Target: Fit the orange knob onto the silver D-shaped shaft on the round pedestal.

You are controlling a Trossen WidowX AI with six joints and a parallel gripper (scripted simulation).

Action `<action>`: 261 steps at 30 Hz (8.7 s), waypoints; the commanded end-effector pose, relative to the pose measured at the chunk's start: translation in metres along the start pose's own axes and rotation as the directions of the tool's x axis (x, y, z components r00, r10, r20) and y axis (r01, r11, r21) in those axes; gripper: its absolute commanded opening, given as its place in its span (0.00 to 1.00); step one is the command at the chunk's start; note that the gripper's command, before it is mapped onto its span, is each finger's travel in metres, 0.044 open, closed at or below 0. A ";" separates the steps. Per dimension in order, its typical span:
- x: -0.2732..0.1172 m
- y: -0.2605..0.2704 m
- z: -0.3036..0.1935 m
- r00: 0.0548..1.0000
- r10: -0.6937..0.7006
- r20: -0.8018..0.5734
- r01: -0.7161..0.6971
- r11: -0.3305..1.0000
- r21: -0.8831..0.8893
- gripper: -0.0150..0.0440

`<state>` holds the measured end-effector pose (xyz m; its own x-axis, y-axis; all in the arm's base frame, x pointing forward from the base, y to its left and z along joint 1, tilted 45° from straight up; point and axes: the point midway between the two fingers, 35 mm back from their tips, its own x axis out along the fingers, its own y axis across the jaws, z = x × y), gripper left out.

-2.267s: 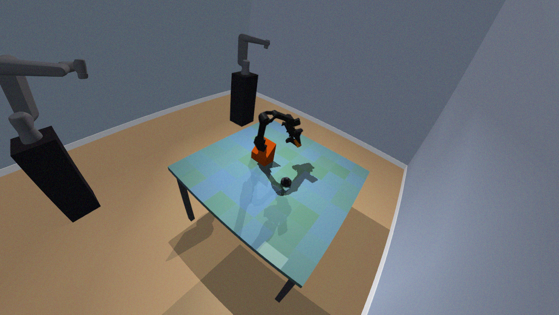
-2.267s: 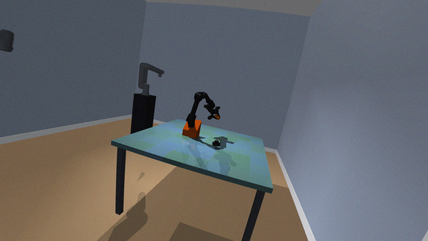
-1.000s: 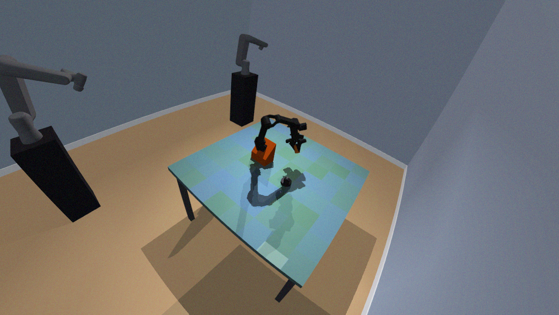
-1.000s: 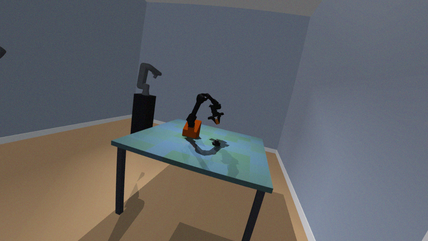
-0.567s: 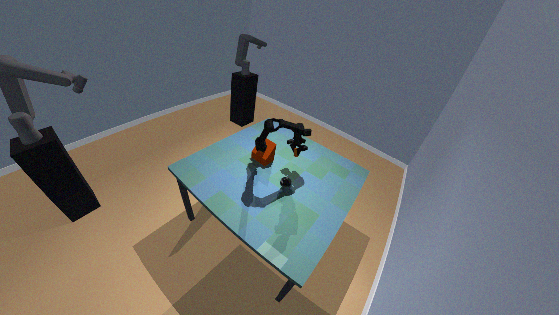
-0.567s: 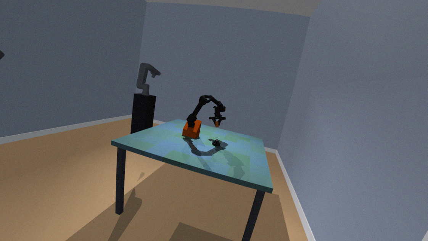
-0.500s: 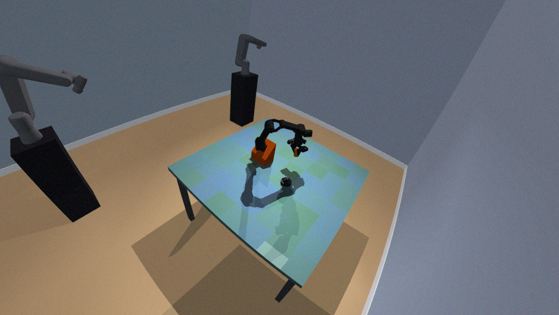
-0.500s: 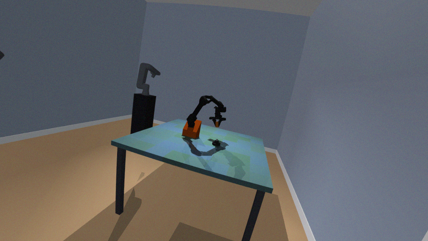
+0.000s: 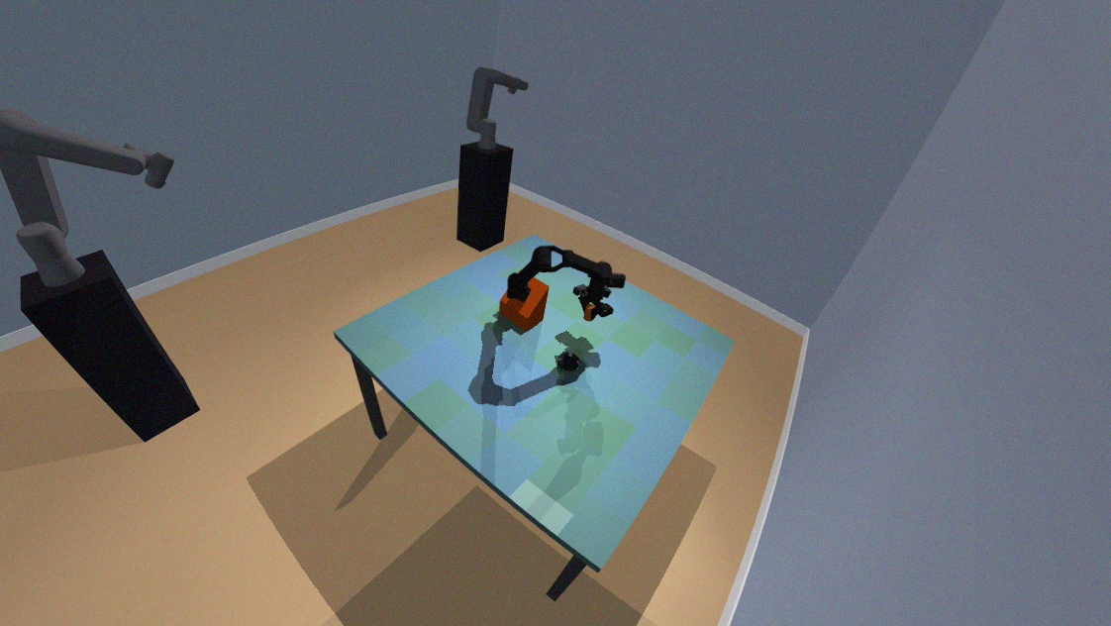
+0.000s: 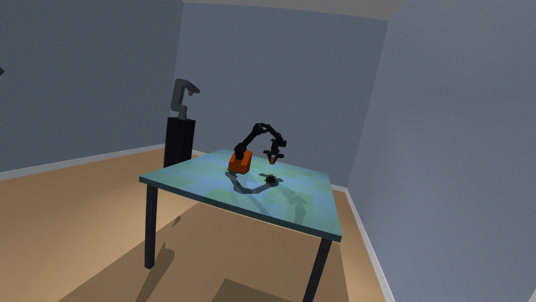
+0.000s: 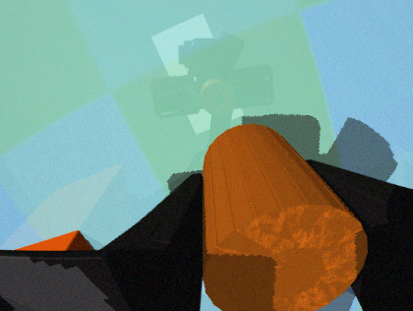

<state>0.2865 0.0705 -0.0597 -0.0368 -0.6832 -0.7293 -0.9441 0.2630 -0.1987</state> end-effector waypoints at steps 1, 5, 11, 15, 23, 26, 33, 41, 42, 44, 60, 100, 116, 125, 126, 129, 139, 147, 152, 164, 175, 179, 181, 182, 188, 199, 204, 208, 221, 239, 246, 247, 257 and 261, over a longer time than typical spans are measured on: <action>0.028 -0.002 0.000 1.000 0.004 -0.008 -0.004 1.000 -0.006 0.25; 0.052 -0.003 0.001 1.000 0.006 -0.010 -0.006 1.000 -0.004 0.25; 0.087 -0.003 0.002 1.000 0.008 -0.016 -0.008 1.000 -0.002 0.25; 0.100 -0.004 0.003 1.000 0.009 -0.019 -0.009 1.000 0.000 0.25; 0.098 -0.002 0.003 1.000 0.014 -0.015 -0.014 1.000 0.004 0.30; 0.098 -0.002 0.003 1.000 0.014 -0.015 -0.014 1.000 0.004 0.43; 0.098 -0.002 0.003 1.000 0.014 -0.015 -0.014 1.000 0.004 0.66; 0.098 -0.002 0.003 1.000 0.014 -0.015 -0.014 1.000 0.004 0.66; 0.098 -0.002 0.003 1.000 0.014 -0.015 -0.014 1.000 0.004 0.66; 0.098 -0.002 0.003 1.000 0.014 -0.015 -0.014 1.000 0.004 0.66; 0.018 -0.002 0.005 1.000 0.011 -0.015 -0.011 1.000 -0.001 1.00; 0.084 -0.002 0.004 1.000 0.014 -0.017 -0.014 1.000 0.003 1.00; 0.100 -0.001 0.003 1.000 0.009 -0.019 -0.009 1.000 0.000 0.82; 0.100 -0.001 0.003 1.000 0.009 -0.019 -0.009 1.000 0.000 0.49; 0.100 -0.001 0.003 1.000 0.009 -0.019 -0.009 1.000 0.000 0.48; 0.100 -0.001 0.003 1.000 0.009 -0.019 -0.009 1.000 0.000 0.41; 0.076 -0.005 0.007 1.000 0.010 -0.013 -0.010 1.000 -0.001 0.25; 0.053 -0.008 0.010 1.000 0.010 -0.010 -0.010 1.000 -0.002 0.25; 0.037 -0.009 0.012 1.000 0.009 -0.007 -0.009 1.000 -0.006 0.25; -0.001 -0.010 0.014 1.000 0.008 -0.004 -0.008 1.000 -0.011 0.25; -0.036 -0.010 0.014 1.000 0.011 -0.011 -0.011 1.000 -0.002 0.25; -0.041 -0.010 0.014 1.000 0.012 -0.012 -0.012 1.000 -0.001 0.25; -0.040 -0.011 0.013 1.000 0.012 -0.011 -0.012 1.000 -0.001 0.25; -0.040 -0.013 0.011 1.000 0.012 -0.010 -0.012 1.000 -0.002 0.25; -0.036 -0.026 -0.003 1.000 0.014 -0.002 -0.014 1.000 -0.004 0.25; -0.028 -0.047 -0.029 1.000 0.014 0.008 -0.014 1.000 -0.007 0.25; -0.024 -0.053 -0.043 1.000 0.023 0.010 -0.023 1.000 0.010 0.25; -0.021 -0.057 -0.053 1.000 0.029 0.011 -0.029 0.999 0.021 0.25; -0.010 -0.075 -0.088 1.000 0.024 0.009 -0.024 1.000 0.016 0.25; 0.005 -0.093 -0.137 1.000 0.015 -0.009 -0.014 1.000 0.007 0.25; 0.011 -0.098 -0.159 1.000 0.009 -0.022 -0.009 1.000 0.001 0.25; 0.011 -0.098 -0.161 1.000 0.008 -0.024 -0.008 1.000 0.000 0.25; 0.024 -0.099 -0.163 1.000 0.008 -0.025 -0.008 1.000 0.004 0.25; 0.036 -0.099 -0.164 1.000 0.007 -0.026 -0.007 1.000 0.006 0.25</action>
<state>0.3263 -0.0835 0.0477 -0.0497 -0.6944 -0.7179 -0.9406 0.2743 -0.2002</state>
